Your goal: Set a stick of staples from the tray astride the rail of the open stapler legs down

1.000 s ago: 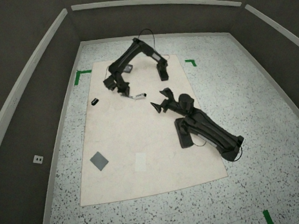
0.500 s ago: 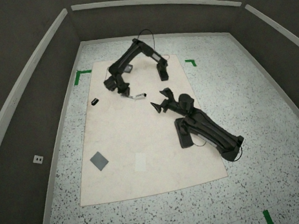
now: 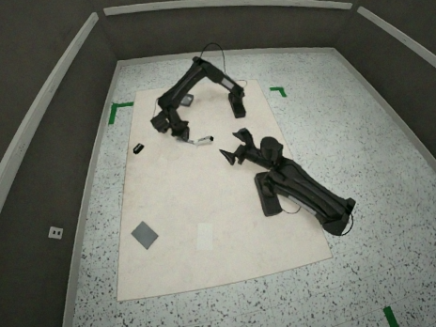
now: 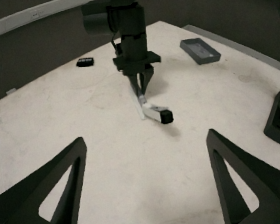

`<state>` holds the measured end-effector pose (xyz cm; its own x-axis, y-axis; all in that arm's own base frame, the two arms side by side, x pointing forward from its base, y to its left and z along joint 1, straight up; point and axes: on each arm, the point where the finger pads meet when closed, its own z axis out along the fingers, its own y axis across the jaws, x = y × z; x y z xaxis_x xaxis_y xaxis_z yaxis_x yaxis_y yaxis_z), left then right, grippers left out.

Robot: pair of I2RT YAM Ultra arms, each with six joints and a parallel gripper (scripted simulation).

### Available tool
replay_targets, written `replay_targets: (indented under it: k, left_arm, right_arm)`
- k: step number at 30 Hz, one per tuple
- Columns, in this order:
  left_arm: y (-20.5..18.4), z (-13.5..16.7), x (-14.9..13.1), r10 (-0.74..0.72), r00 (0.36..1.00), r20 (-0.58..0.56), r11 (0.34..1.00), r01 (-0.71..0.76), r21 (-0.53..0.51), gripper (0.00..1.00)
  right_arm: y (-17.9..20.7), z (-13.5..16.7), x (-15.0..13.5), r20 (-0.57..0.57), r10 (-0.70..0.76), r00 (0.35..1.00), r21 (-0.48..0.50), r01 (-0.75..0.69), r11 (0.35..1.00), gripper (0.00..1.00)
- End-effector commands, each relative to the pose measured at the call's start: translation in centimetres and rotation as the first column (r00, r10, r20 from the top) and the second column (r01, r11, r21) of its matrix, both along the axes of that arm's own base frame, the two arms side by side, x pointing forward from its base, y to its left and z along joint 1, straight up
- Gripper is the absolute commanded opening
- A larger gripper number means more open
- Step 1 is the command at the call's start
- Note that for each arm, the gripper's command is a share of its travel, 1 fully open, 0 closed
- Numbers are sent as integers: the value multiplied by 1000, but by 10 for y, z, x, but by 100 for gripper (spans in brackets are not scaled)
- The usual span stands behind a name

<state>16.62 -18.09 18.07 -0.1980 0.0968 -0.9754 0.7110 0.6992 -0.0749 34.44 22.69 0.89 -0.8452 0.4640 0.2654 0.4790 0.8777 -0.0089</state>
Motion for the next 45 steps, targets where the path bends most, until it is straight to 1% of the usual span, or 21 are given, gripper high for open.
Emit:
replay_targets:
  k: [1, 7, 8, 10, 11, 16, 21, 26, 27, 32, 34, 36, 37, 39, 41, 42, 45]
  left_arm:
    - [3, -2, -1, 5, 1000, -5, 1000, -5, 5, 100]
    - [3, -2, -1, 5, 1000, -5, 1000, -5, 5, 100]
    - [3, -2, -1, 5, 1000, -5, 1000, -5, 5, 100]
    - [3, -2, -1, 5, 1000, -5, 1000, -5, 5, 100]
    - [3, -2, -1, 5, 1000, -5, 1000, -5, 5, 100]
    - [3, -2, -1, 5, 1000, -5, 1000, -5, 5, 100]
    - [3, -2, -1, 5, 1000, -5, 1000, -5, 5, 100]
    - [3, -2, -1, 5, 1000, -5, 1000, -5, 5, 100]
    - [3, -2, -1, 5, 1000, -5, 1000, -5, 5, 100]
    - [3, -2, -1, 5, 1000, -5, 1000, -5, 5, 100]
    - [3, -2, -1, 5, 1000, -5, 1000, -5, 5, 100]
    - [3, -2, -1, 5, 1000, -5, 1000, -5, 5, 100]
    - [3, -2, -1, 5, 1000, -5, 1000, -5, 5, 100]
    - [3, -2, -1, 5, 1000, -5, 1000, -5, 5, 100]
    - [3, -2, -1, 5, 1000, -5, 1000, -5, 5, 100]
    - [3, -2, -1, 5, 1000, -5, 1000, -5, 5, 100]
    - [3, -2, -1, 5, 1000, -5, 1000, -5, 5, 100]
  right_arm:
    - [-1, 6, 4, 11, 4, 1000, -5, -4, 1000, 18]
    - [-6, 17, 11, 38, -2, 999, 7, 1, 1000, 18]
    - [-7, 13, 12, 29, -2, 1000, 2, 2, 1000, 18]
    - [-7, 19, 13, 42, -3, 999, 7, 2, 1000, 18]
    - [-7, 16, 12, 30, -2, 1000, 0, 2, 1000, 18]
    - [-8, 18, 13, 6, -3, 1000, -4, 3, 1000, 18]
    - [-10, 20, 14, 3, -2, 1000, -16, 2, 1000, 18]
    - [-15, 49, 21, -4, -1, 1000, -20, 1, 1000, 18]
    - [-13, 59, 21, 1, -2, 1000, -6, 2, 1000, 18]
    - [-6, 64, 16, 12, 2, 1000, 5, -2, 1000, 18]
    - [-7, 63, 21, 39, 22, 999, 0, -22, 1000, 41]
    - [-7, 63, 21, 39, 22, 999, 0, -22, 1000, 41]
    - [-4, 62, 28, 77, 39, 996, 8, -40, 999, 52]
    - [-3, 59, 31, 115, 69, 991, 6, -71, 997, 75]
    - [-2, 60, 39, 189, 119, 975, 5, -122, 993, 98]
    - [-1, 61, 40, 222, 144, 964, 2, -148, 989, 100]
    - [-1, 65, 38, 313, 226, 922, -18, -232, 973, 100]
